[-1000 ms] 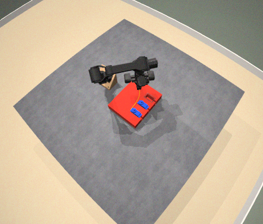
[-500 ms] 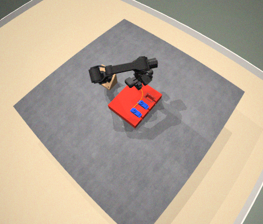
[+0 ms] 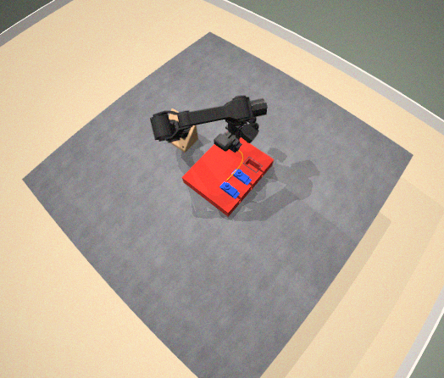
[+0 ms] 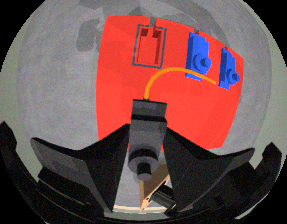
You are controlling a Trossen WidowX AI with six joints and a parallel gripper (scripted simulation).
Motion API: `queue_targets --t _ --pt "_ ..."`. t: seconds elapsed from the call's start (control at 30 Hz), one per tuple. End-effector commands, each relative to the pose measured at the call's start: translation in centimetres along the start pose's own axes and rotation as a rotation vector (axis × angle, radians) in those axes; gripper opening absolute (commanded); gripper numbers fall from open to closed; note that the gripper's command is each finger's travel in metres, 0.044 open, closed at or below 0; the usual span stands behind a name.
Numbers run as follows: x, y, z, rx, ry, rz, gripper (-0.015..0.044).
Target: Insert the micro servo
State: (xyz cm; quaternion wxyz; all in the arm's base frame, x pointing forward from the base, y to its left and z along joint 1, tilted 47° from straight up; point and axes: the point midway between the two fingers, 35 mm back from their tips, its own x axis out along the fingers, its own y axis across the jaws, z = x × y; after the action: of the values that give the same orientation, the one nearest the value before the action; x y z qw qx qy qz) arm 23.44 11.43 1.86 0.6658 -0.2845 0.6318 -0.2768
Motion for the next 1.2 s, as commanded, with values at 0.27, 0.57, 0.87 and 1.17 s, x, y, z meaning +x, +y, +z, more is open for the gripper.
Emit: queue_targets --t 0.27,0.57,0.87,1.17 --pt "-0.2 0.1 4.4 -0.004 -0.005 0.004 0.0000" --pt "-0.2 0.1 7.8 -0.003 -0.006 0.004 0.0000" --pt "-0.2 0.1 10.7 -0.002 -0.007 0.003 0.0000" --pt "0.4 0.0 10.8 -0.002 -0.007 0.003 0.0000"
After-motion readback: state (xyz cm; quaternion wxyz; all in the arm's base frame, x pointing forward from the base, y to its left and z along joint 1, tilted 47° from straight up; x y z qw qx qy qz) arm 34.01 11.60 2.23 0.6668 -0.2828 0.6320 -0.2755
